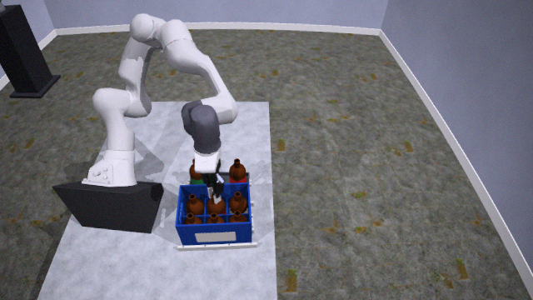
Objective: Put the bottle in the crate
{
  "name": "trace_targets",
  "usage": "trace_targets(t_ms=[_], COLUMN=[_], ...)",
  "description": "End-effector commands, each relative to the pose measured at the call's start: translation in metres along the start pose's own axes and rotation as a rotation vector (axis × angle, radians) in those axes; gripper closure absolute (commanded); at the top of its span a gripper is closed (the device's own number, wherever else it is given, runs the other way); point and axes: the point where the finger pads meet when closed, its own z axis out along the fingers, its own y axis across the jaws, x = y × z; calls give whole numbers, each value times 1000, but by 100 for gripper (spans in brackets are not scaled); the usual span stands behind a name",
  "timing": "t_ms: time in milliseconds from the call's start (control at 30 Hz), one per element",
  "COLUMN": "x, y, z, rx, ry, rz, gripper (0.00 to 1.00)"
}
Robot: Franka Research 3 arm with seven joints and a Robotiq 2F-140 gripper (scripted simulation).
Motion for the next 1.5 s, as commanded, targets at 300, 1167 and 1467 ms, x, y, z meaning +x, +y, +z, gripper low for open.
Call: trace_targets(t_ms=[300, 1167, 1467], x=[0, 0, 0], y=[-1, -1, -1], z=[0, 0, 0], rx=[4, 4, 4], ry=[-2, -2, -2], rz=[-2, -2, -2], gripper=[100, 62, 62])
